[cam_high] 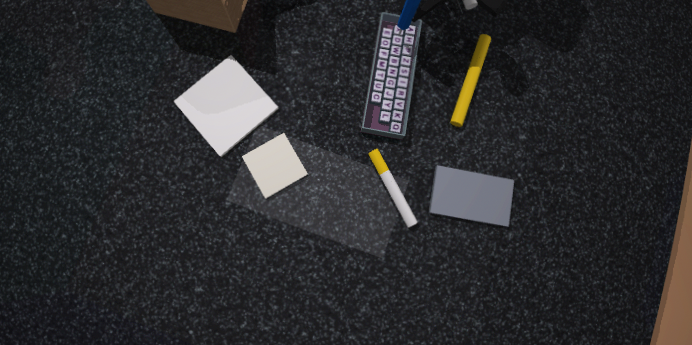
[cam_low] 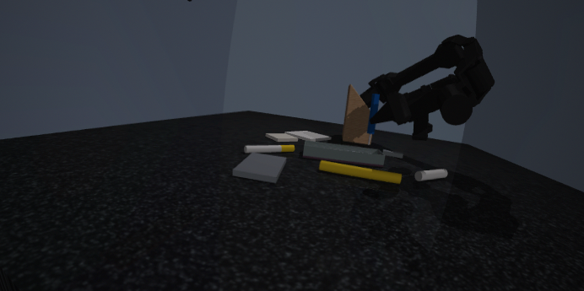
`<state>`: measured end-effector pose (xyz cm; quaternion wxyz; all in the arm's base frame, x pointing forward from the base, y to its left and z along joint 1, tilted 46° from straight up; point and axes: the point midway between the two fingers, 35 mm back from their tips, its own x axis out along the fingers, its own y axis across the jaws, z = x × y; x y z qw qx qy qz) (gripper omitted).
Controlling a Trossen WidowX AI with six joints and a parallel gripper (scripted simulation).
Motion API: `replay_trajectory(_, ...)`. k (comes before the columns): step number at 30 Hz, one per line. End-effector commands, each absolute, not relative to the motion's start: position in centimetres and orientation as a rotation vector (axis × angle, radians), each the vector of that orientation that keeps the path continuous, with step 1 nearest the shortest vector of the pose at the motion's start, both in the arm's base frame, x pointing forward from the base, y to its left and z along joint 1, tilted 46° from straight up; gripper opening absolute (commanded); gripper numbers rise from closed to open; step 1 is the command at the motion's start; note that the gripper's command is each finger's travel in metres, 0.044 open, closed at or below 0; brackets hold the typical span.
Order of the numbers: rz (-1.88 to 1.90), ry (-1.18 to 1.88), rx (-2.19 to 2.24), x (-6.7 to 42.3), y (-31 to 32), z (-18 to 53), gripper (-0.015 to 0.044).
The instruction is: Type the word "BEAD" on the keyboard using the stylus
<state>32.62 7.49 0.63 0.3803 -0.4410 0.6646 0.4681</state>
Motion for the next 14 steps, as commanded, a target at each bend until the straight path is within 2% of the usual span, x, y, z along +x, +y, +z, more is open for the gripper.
replay_trajectory(1,1.193,1.693,-1.134,32.78,6.71,1.49,0.0081)
replay_trajectory(14,1.188,1.694,-1.122,32.76,6.89,1.17,0.0081)
